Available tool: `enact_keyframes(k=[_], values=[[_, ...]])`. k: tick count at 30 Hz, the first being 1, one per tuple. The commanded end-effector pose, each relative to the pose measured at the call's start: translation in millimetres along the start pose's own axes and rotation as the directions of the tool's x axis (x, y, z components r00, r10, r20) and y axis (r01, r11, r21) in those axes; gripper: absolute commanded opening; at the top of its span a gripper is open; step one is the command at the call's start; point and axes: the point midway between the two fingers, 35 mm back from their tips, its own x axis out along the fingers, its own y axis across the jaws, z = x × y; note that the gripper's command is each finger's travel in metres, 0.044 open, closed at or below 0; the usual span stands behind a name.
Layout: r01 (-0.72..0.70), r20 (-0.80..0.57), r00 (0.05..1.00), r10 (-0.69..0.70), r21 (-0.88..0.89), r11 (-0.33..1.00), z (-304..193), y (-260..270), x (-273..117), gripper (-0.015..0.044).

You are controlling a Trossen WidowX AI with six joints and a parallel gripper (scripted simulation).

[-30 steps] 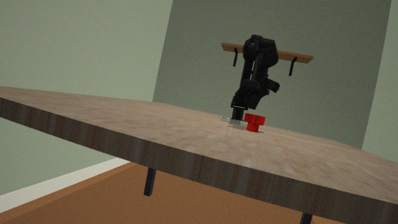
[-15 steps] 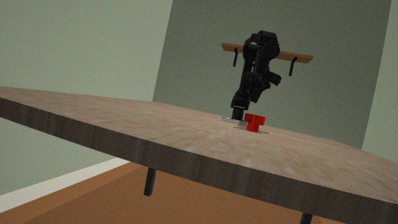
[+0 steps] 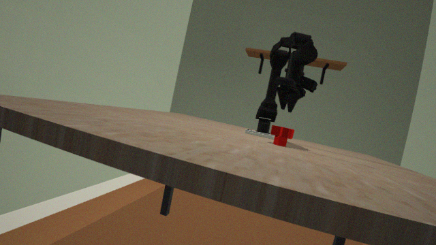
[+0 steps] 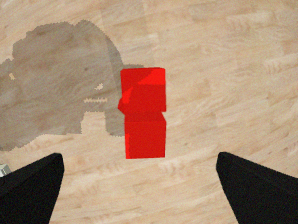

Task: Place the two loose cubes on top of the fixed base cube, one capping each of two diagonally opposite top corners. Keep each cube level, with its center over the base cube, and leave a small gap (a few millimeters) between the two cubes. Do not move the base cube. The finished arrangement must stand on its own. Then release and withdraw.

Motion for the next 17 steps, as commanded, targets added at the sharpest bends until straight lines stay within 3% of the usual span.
enact_keyframes(k=[1,7,17], values=[[-0.013,0.012,1.000,0.013,-0.009,1.000,37.8,25.2,-0.7,0.0400],[-0.012,0.005,1.000,0.012,-0.029,1.000,95.3,77.5,-2.0,0.0400],[-0.012,0.005,1.000,0.012,-0.029,0.999,96.8,79.3,-2.1,0.0400]])
